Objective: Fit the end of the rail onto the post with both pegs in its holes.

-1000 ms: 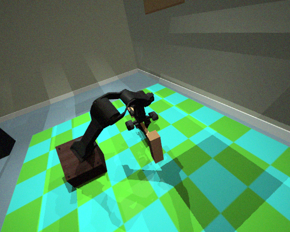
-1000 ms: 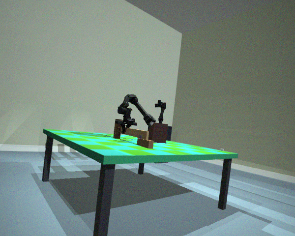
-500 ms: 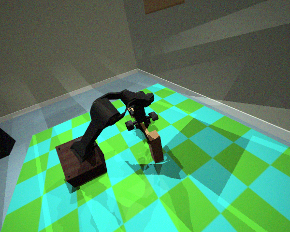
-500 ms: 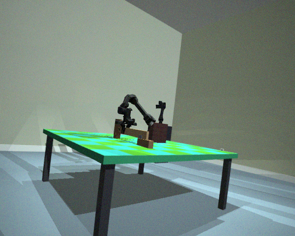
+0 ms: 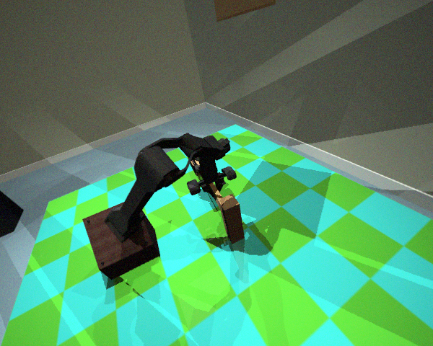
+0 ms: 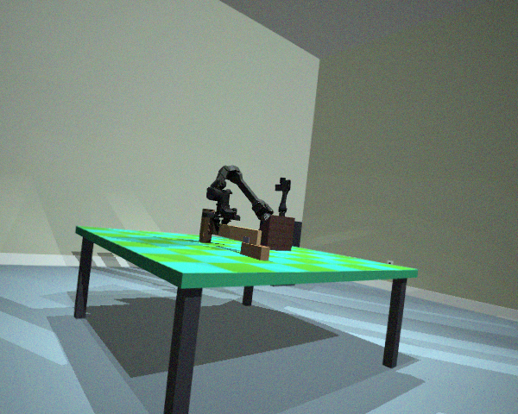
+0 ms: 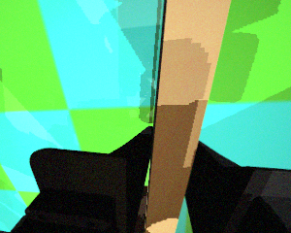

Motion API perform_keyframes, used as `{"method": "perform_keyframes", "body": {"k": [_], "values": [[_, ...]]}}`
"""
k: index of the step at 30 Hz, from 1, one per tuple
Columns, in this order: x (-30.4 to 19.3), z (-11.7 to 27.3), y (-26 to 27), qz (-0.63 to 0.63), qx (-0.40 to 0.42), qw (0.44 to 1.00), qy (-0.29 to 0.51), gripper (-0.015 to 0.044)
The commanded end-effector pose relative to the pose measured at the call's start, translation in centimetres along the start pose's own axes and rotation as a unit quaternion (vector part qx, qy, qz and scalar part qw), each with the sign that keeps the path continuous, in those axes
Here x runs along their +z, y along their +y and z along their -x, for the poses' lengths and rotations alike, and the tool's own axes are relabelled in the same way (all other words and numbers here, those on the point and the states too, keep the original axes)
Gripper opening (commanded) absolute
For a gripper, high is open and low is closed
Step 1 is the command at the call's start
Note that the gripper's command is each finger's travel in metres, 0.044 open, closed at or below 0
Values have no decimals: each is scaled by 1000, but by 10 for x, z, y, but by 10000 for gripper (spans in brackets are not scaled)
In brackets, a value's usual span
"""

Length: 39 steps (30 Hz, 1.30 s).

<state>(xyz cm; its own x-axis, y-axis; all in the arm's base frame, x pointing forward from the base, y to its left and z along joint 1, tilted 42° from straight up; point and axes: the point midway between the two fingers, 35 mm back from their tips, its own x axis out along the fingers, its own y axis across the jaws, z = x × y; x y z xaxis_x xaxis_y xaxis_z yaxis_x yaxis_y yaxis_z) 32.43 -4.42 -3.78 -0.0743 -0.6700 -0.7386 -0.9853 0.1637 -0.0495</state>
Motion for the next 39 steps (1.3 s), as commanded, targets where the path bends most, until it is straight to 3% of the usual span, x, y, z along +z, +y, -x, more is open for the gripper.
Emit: {"method": "perform_keyframes", "body": {"k": [1,39], "values": [[3,4,-1,1,-3,1000,-3,0],[0,2,-1,1,-3,1000,-3,0]]}}
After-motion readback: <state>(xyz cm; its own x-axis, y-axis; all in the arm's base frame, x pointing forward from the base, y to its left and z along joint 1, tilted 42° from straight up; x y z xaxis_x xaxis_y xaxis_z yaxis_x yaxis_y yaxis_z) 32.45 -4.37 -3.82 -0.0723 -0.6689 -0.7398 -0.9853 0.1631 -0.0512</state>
